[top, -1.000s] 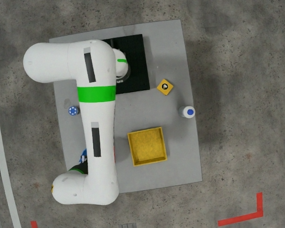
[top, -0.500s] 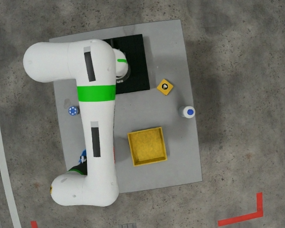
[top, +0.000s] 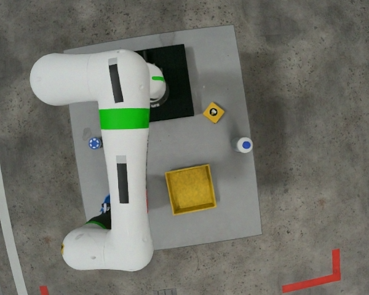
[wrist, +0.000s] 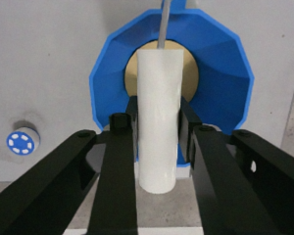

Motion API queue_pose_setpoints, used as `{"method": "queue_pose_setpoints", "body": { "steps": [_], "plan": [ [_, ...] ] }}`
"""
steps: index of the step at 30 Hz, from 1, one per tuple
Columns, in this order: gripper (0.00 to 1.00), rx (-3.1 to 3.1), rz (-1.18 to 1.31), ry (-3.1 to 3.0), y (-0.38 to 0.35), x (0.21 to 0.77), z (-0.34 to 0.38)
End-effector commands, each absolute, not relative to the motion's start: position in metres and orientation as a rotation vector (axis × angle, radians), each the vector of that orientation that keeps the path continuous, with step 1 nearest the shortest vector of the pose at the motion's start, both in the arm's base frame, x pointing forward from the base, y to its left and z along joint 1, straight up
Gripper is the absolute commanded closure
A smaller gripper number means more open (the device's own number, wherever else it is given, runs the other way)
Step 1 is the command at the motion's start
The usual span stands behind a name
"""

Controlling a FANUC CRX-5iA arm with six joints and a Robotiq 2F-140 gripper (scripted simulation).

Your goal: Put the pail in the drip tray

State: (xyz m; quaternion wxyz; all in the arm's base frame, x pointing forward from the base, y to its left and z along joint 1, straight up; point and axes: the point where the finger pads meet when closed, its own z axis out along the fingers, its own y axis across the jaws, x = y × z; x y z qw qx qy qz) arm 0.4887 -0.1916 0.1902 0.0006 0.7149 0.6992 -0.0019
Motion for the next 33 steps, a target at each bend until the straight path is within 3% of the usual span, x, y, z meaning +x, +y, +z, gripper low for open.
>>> {"method": "queue_pose_setpoints", "body": {
  "steps": [1,33],
  "plan": [
    [0.9,2.244,-0.005,2.195,-0.192,0.489,0.195],
    [0.9,2.244,-0.005,2.194,-0.192,0.489,0.241]
  ]
}}
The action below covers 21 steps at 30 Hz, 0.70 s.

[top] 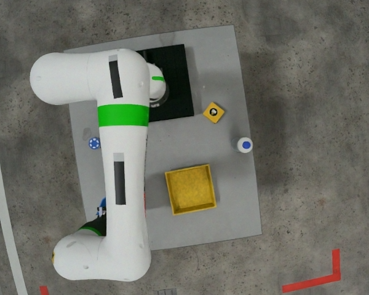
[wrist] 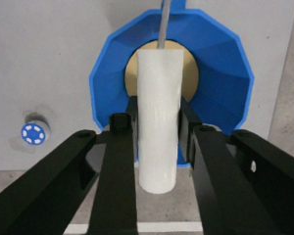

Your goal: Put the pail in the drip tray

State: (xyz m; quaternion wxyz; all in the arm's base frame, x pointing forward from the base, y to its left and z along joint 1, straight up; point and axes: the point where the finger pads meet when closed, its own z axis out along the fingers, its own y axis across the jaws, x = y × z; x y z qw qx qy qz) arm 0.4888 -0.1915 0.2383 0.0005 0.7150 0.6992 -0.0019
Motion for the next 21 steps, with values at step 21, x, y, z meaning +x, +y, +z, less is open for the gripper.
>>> {"method": "queue_pose_setpoints", "body": {
  "steps": [21],
  "plan": [
    [0.9,2.244,-0.005,2.194,-0.1917,0.4891,0.2499]
  ]
}}
